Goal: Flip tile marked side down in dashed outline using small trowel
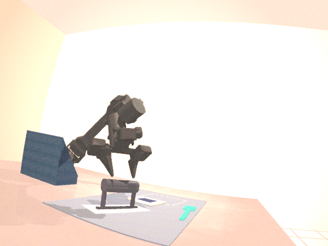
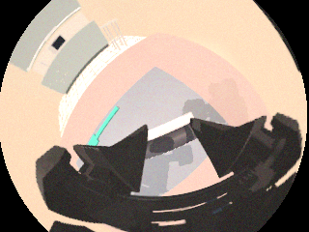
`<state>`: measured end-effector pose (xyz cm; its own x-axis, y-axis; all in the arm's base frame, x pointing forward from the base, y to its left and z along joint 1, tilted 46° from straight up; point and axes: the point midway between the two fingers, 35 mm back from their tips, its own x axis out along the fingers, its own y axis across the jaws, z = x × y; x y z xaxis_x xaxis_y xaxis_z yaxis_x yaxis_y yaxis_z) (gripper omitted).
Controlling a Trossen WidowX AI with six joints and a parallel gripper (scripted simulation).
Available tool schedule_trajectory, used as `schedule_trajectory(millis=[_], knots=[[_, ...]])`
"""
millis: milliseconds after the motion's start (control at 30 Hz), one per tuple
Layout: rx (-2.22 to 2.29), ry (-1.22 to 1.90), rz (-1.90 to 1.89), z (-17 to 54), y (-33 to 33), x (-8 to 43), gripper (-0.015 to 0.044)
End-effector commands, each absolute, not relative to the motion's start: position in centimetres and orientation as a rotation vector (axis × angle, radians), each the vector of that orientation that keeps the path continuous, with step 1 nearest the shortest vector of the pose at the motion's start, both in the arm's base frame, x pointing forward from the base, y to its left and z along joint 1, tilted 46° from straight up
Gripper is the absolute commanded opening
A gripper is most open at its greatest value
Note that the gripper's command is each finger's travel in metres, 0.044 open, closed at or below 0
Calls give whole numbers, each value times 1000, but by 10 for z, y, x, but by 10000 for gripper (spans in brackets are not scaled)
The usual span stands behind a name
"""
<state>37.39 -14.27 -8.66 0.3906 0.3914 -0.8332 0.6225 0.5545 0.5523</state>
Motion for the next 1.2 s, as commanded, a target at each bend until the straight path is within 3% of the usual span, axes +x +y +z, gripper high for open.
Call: schedule_trajectory(millis=[0,1167], knots=[[1138,1182,-265,-85,-142,373,300],[2219,734,-818,-66,-96,338,300]])
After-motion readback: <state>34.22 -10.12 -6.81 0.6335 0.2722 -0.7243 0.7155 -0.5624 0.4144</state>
